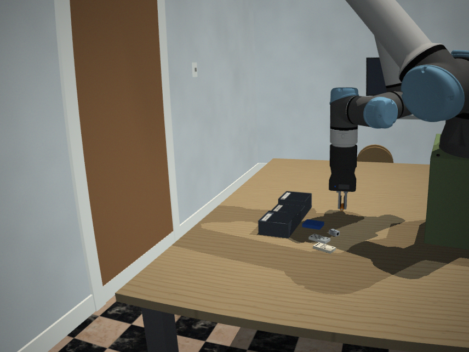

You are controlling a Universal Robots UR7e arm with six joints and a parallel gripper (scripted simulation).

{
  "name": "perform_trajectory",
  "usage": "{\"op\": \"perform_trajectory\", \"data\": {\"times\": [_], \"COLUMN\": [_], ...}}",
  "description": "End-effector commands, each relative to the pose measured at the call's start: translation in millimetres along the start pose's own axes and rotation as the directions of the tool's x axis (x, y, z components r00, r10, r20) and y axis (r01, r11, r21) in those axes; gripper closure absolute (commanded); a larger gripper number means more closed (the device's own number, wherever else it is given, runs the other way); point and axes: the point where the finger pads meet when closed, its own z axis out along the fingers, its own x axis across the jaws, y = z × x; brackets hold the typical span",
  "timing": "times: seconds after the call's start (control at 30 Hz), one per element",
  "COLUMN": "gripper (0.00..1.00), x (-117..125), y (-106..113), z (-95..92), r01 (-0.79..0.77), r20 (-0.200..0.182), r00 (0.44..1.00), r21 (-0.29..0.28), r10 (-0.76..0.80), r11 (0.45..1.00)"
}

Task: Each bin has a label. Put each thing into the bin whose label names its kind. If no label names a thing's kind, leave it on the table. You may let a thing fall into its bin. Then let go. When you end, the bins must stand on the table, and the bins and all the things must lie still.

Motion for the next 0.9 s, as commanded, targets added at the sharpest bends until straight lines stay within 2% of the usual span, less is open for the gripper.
{"op": "perform_trajectory", "data": {"times": [0.0, 0.2, 0.8, 0.87], "gripper": [0.76, 0.76, 0.76, 0.76], "x": [0, 0, 0, 0], "y": [0, 0, 0, 0], "z": [-14.1, -34.0, -34.1, -40.5], "r01": [0.0, 0.0, 0.0, 0.0], "r20": [-0.001, -0.001, -0.001, -0.001], "r00": [1.0, 1.0, 1.0, 1.0], "r21": [-0.001, -0.001, -0.001, -0.001], "r10": [0.0, 0.0, 0.0, 0.0], "r11": [1.0, 1.0, 1.0, 1.0]}}
